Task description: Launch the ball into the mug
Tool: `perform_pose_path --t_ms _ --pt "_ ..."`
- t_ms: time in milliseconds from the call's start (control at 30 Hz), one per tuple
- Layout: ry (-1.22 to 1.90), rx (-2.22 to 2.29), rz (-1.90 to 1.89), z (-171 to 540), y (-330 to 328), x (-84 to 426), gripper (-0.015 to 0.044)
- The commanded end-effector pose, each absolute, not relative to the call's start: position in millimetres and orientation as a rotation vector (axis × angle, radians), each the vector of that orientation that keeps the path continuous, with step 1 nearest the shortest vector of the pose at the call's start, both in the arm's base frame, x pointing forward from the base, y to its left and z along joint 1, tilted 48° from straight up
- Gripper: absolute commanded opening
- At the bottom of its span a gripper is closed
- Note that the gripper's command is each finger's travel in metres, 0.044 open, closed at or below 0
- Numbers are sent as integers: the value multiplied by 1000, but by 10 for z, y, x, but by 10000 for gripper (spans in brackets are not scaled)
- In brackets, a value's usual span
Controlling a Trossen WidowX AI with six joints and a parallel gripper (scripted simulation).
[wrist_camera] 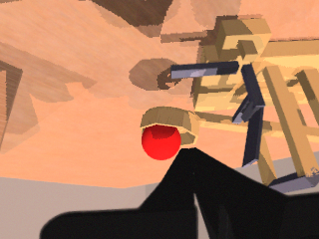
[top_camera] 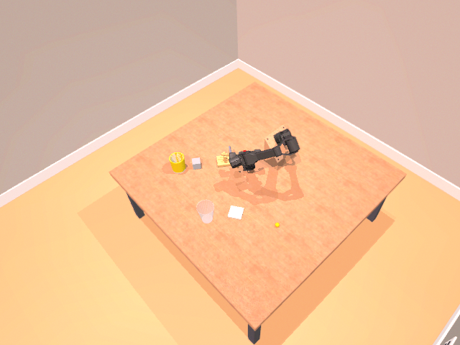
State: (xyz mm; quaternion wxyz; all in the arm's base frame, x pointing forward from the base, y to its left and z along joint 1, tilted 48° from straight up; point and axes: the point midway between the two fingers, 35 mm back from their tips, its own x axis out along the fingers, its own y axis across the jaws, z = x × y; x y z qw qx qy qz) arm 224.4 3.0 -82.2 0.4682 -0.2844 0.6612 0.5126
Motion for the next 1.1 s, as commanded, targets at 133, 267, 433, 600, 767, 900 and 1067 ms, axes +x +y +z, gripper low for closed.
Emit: perform_pose_path --t_ms 133,267,433,600,767,900,1067 --pt "1622 -691 1256 -916 140 2231 0" --pt "1622 -691 1256 -960 190 2224 0" --pt "1622 -690 1257 -1014 252 2213 0" --pt "1623 -690 1258 -1068 314 2200 0" --pt "1623 -689 1259 -1122 376 2183 0" --pt "1624 -688 1260 -1165 424 2168 0" --pt "1624 -687 1261 -1210 476 2150 0"
